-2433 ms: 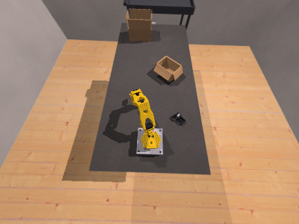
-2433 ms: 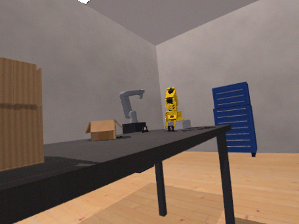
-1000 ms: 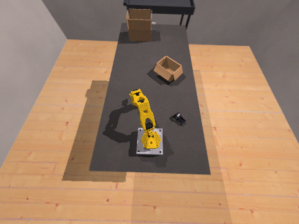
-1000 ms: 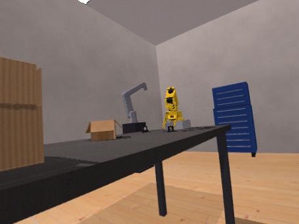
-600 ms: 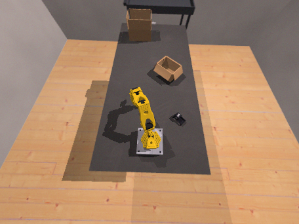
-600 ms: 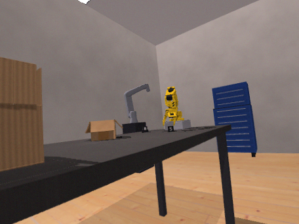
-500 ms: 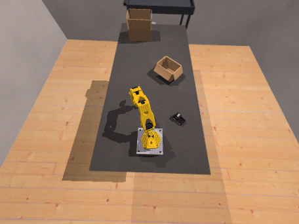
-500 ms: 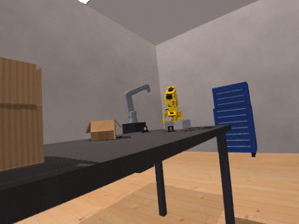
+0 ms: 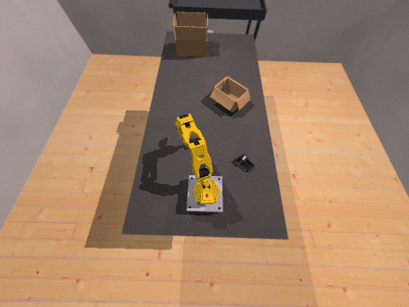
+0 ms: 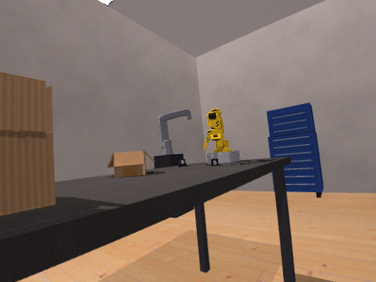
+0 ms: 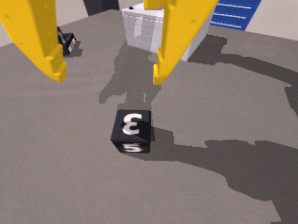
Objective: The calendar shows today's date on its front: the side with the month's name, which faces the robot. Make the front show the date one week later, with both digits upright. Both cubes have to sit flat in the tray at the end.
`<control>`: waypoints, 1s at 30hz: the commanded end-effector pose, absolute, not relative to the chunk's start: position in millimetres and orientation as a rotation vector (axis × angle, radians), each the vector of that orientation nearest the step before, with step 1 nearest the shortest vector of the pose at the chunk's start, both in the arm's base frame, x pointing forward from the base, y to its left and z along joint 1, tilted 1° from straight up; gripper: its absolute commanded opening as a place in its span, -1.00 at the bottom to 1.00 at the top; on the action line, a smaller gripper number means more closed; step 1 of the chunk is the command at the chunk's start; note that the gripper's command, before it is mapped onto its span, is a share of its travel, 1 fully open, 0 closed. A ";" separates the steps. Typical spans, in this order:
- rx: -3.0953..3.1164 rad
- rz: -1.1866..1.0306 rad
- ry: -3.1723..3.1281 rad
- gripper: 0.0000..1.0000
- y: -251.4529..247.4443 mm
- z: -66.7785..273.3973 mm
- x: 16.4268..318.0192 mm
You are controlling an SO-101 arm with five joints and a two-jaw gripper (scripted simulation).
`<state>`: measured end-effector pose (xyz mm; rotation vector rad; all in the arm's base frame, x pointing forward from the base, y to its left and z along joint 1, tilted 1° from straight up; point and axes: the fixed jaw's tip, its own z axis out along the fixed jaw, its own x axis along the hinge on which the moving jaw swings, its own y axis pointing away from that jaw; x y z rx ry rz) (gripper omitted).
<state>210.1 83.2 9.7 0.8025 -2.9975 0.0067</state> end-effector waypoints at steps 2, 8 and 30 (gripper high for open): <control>0.804 0.002 -3.023 -0.29 86.2 15.6 212.6; 0.804 0.002 -3.023 -0.29 86.2 15.6 212.6; 0.860 -0.032 -3.233 -0.29 92.3 61.3 229.2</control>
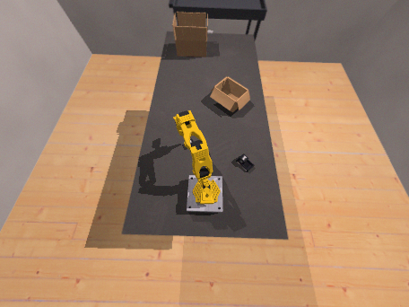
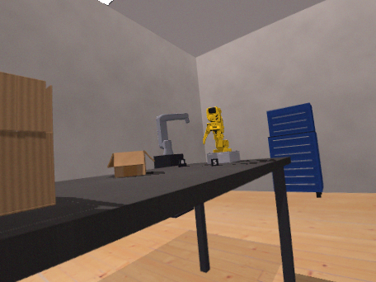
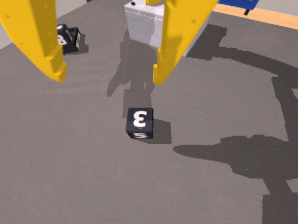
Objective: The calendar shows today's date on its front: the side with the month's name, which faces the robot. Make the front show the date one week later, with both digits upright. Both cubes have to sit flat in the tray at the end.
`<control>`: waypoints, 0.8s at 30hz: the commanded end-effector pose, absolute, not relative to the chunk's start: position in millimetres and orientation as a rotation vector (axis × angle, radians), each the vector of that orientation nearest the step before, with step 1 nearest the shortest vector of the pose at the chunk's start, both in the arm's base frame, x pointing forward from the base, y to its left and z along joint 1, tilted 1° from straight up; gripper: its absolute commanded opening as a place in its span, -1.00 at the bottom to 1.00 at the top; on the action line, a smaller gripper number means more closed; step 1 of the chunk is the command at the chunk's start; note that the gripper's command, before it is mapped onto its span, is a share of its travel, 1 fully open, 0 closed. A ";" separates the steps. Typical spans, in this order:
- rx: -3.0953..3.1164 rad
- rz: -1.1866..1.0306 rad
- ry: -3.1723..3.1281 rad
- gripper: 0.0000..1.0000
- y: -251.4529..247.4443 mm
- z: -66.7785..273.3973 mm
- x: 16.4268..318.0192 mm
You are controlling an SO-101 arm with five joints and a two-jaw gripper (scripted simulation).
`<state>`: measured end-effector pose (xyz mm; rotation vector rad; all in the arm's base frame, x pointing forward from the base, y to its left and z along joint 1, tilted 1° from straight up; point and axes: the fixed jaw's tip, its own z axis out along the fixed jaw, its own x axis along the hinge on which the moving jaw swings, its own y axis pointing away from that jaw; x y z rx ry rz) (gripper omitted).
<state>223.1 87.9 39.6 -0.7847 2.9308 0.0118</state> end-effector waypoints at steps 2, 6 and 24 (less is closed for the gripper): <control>-0.747 0.032 2.809 -0.29 92.9 68.1 230.8; -0.724 0.043 2.721 -0.30 94.2 88.2 234.3; -0.686 0.060 2.567 -0.30 94.9 123.6 236.2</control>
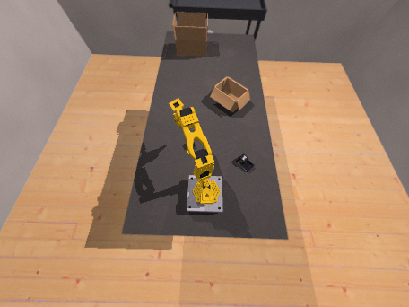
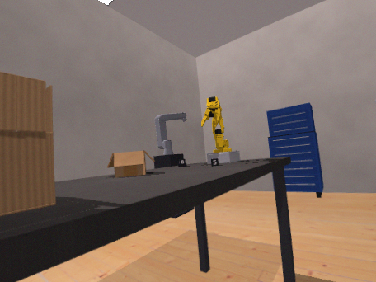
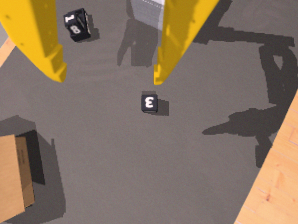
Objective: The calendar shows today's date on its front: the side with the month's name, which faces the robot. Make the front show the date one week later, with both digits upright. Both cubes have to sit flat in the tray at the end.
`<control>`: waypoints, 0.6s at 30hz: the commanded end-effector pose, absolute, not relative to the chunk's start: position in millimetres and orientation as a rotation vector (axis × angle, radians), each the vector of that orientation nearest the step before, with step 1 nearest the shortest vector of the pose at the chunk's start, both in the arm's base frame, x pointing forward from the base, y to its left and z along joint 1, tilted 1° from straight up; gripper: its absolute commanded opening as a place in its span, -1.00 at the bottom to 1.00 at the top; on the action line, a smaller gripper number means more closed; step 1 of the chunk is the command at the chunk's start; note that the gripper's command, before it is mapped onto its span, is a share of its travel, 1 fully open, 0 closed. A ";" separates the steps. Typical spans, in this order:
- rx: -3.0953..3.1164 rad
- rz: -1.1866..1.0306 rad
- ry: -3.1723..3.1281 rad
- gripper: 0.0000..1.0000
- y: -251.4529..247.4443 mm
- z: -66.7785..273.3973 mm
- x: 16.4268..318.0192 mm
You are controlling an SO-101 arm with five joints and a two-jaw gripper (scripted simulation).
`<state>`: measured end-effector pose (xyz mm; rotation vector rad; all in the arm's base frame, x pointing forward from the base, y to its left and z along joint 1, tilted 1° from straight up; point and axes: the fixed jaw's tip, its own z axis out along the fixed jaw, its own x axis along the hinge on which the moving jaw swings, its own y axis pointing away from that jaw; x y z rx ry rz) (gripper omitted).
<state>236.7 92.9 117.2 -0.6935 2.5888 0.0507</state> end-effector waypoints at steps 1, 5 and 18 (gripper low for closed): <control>-0.688 0.059 2.566 -0.30 94.8 123.6 236.2; -0.711 0.053 2.560 -0.30 94.6 123.2 236.2; -0.917 -0.004 2.492 -0.30 92.7 120.2 236.0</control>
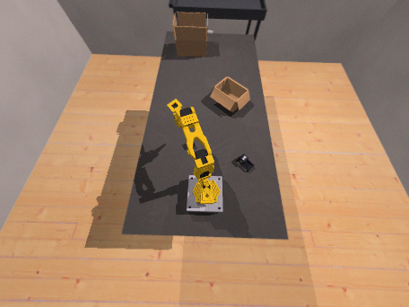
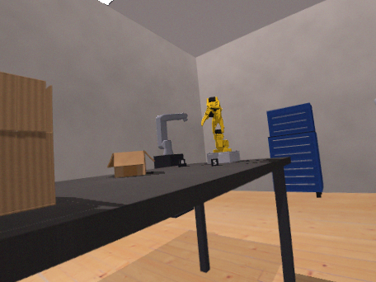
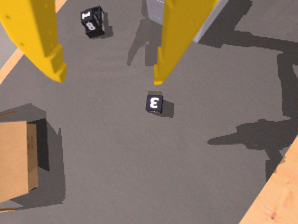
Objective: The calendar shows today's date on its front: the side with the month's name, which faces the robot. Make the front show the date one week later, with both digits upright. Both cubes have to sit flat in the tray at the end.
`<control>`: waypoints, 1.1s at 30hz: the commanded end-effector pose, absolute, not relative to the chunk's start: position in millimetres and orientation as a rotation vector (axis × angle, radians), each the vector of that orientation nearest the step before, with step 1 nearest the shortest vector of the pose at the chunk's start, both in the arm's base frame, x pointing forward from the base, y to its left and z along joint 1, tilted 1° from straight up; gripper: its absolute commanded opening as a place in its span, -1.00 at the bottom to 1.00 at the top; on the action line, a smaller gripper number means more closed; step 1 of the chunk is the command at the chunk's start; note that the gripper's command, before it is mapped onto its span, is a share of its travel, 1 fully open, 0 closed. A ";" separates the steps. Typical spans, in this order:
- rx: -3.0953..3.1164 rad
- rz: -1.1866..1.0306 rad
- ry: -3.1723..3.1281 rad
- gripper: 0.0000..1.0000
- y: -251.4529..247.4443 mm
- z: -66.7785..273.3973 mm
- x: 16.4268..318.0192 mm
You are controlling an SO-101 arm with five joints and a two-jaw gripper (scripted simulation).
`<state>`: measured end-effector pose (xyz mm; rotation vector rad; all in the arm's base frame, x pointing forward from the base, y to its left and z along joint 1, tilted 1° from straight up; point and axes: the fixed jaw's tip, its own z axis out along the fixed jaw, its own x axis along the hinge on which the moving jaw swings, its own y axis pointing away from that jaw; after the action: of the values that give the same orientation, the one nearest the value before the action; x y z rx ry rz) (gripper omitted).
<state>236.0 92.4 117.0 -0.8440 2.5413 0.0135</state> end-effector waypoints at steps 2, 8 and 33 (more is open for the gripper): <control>-0.979 -0.022 2.468 -0.30 92.1 119.2 236.0; -1.197 -0.084 2.373 -0.30 89.8 115.9 235.9; -2.020 -0.341 1.791 -0.30 78.3 102.8 237.0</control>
<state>236.6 81.6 102.3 -1.9452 1.8850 -0.2989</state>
